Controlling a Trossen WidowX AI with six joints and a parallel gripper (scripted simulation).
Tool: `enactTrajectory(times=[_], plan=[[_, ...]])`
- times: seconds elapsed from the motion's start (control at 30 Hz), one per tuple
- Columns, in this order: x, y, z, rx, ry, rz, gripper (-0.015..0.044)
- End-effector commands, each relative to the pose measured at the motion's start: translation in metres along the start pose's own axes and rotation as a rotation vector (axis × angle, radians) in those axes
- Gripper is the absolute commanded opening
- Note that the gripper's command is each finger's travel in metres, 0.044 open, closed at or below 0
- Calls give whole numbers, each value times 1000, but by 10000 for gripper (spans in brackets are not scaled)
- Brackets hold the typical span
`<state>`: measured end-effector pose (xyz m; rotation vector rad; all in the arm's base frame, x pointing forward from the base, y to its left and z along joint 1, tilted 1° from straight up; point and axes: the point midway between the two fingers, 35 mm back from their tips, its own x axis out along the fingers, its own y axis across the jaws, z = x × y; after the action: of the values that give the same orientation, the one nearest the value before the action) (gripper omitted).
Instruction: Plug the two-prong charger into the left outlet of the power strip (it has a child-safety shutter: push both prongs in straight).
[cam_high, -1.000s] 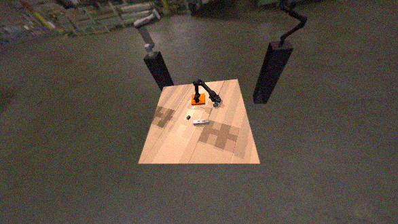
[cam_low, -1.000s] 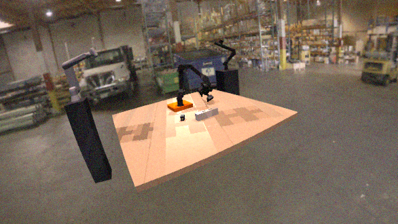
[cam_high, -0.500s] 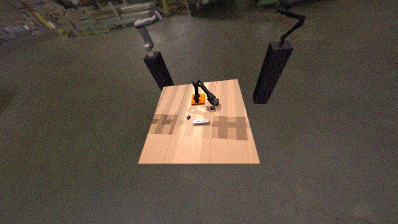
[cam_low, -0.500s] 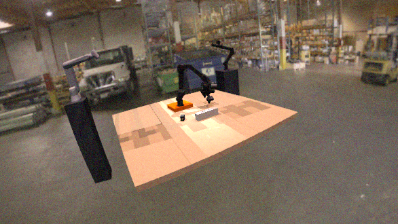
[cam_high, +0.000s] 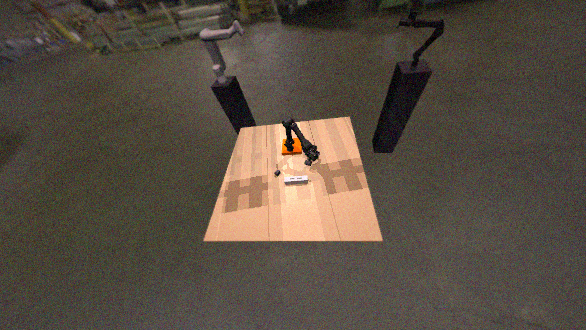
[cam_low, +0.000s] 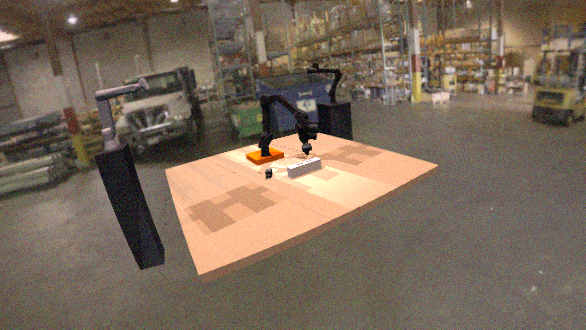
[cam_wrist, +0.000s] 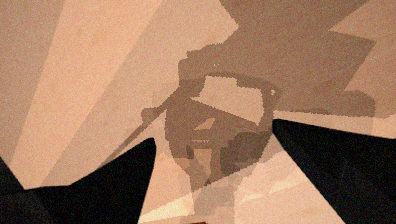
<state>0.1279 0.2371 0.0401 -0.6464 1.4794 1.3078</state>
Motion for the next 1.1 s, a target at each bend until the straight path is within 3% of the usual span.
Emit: enactTrajectory(times=[0.0, 1.07], plan=[[-8, -13, -2, 73, -12, -25, 440], [-65, -117, -55, 671, -97, -182, 440]])
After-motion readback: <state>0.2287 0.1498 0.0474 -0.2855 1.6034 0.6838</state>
